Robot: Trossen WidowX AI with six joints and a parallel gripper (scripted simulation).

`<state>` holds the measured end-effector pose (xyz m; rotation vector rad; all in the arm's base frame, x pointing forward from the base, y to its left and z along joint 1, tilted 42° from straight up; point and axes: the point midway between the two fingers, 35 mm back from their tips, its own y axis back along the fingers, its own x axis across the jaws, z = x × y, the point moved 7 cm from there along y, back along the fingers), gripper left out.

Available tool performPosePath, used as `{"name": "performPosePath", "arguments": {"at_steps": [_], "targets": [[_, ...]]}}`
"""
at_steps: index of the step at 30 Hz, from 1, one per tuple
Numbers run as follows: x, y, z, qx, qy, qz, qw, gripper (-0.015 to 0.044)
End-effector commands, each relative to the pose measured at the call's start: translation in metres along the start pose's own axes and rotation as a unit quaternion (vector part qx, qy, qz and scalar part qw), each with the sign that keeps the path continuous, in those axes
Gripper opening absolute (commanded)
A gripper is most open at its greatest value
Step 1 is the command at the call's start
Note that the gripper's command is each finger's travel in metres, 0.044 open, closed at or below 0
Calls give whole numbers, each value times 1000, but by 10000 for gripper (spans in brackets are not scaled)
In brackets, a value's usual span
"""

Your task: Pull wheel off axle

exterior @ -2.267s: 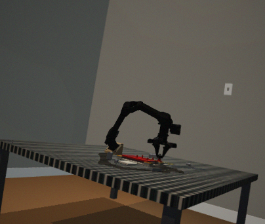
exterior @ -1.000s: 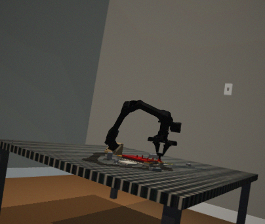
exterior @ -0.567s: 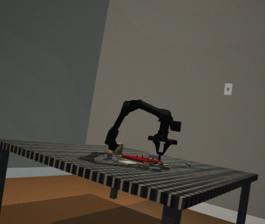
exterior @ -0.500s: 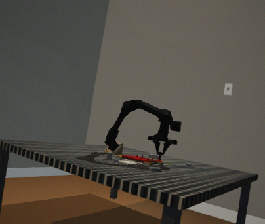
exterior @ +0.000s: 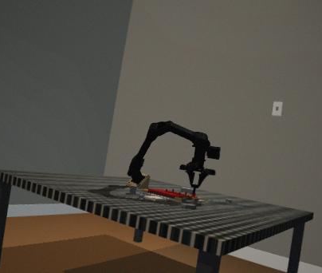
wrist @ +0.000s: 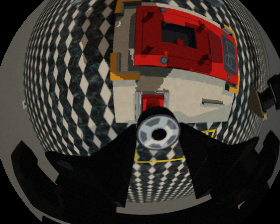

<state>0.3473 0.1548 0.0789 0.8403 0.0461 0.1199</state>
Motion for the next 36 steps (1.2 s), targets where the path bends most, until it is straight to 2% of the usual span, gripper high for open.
{"name": "performPosePath", "arguments": {"at_steps": [1, 6, 13, 16, 31, 36], "targets": [[0, 4, -1, 2, -2, 3, 1000, 0], [1, 11, -1, 3, -2, 3, 1000, 0], [-2, 39, 3, 3, -2, 3, 1000, 0], [-2, 31, 1, 0, 1, 0, 1000, 0], [-54, 41, -94, 7, -1, 2, 1000, 0], [-61, 41, -103, 7, -1, 2, 1000, 0]]}}
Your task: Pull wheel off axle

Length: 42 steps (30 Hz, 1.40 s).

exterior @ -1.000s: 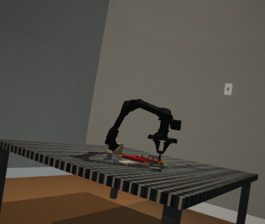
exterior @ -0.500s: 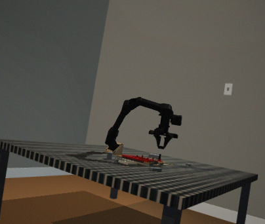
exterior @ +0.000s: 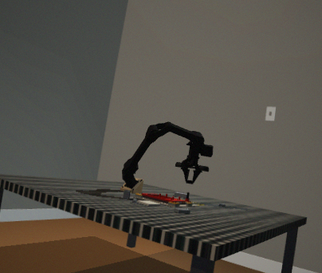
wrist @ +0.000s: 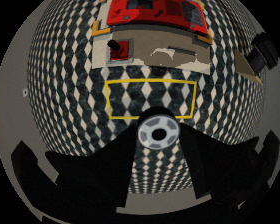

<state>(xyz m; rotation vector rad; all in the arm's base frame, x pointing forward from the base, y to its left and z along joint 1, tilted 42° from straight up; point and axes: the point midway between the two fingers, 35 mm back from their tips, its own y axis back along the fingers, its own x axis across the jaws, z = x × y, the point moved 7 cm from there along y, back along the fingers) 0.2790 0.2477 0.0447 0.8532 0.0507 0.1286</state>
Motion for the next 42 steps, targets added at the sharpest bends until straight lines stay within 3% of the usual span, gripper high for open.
{"name": "performPosePath", "arguments": {"at_steps": [1, 13, 27, 32, 42], "targets": [[-4, -1, -5, 0, -4, -1, 1000, 0], [-3, -29, -5, 0, -5, -1, 1000, 0], [-4, -102, -4, -2, -5, 0, 1000, 0], [-4, -106, -4, -2, -5, 0, 1000, 0], [-4, -103, -4, -1, -8, -4, 1000, 263]]}}
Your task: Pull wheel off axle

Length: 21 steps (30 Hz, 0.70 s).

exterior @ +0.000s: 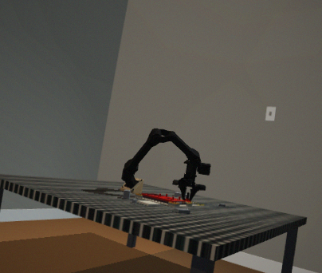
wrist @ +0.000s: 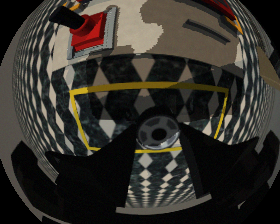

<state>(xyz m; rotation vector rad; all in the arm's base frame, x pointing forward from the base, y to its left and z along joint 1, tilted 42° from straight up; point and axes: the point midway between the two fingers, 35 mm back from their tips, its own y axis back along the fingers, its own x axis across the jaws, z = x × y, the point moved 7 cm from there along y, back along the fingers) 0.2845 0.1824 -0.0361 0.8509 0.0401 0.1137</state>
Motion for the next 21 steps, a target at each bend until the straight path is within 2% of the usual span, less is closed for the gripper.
{"name": "performPosePath", "arguments": {"at_steps": [1, 8, 12, 14, 17, 21], "targets": [[0, 3, 0, 0, 0, 0, 1000, 289], [-1, 58, -1, 1, 3, 3, 1000, 300], [-1, 60, 0, 1, 3, 4, 1000, 300], [-9, 59, 2, 0, 6, 4, 1000, 352], [-42, 84, 15, 2, 6, 3, 1000, 431], [-82, 106, 34, 1, 6, 1, 1000, 440]]}}
